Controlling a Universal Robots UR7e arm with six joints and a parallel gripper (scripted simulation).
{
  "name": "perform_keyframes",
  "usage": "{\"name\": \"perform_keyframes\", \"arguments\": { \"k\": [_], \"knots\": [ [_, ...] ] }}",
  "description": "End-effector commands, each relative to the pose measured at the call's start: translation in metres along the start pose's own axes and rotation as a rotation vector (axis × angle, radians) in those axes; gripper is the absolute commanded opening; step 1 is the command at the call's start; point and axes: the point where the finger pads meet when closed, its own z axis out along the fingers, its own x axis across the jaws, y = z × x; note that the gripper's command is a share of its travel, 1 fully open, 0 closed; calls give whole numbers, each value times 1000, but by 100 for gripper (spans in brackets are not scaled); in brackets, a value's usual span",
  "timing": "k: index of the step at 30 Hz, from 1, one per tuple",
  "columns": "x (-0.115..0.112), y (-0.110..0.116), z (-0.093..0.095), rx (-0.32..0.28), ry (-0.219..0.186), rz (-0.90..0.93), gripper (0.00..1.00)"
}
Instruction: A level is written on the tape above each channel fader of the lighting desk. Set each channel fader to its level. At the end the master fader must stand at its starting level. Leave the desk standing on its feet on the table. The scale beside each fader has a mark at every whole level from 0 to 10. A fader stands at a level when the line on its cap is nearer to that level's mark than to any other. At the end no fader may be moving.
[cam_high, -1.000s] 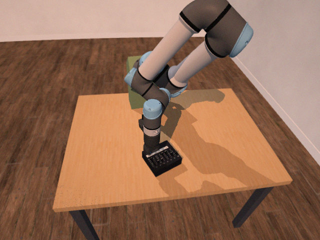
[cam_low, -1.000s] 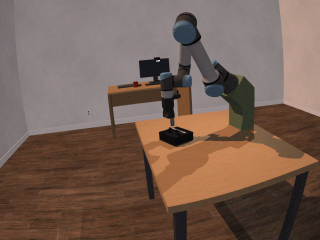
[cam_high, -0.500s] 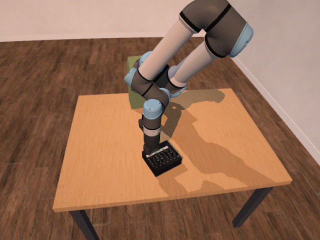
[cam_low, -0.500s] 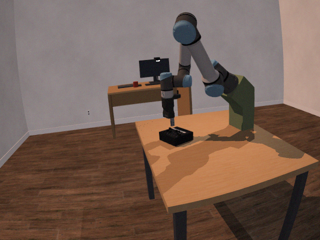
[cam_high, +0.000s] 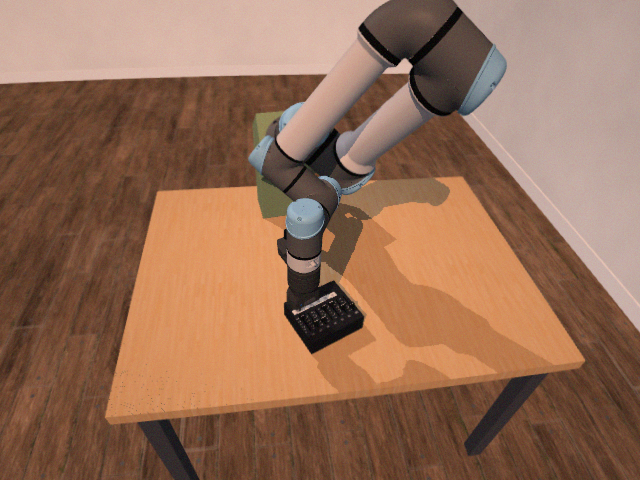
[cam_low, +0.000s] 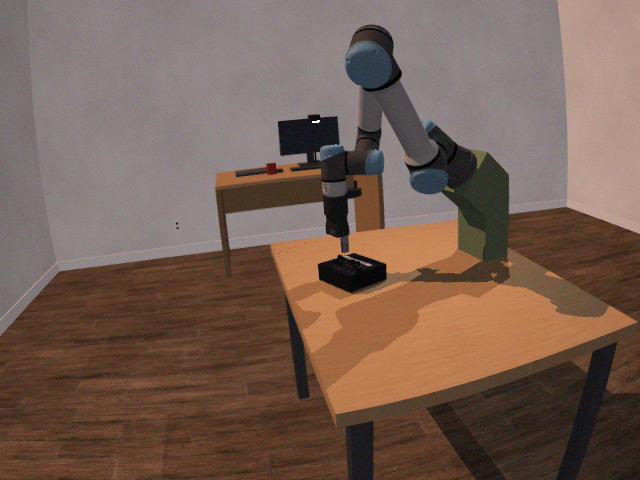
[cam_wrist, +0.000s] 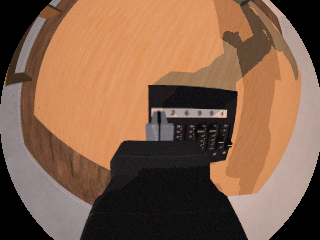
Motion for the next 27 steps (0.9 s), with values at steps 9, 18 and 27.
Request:
{"name": "perform_keyframes", "arguments": {
  "k": [9, 18, 27],
  "knots": [
    [0, 0, 7, -1, 0, 0, 0],
    [0, 0, 11, -1, 0, 0, 0],
    [0, 0, 11, -1, 0, 0, 0]
  ]
}}
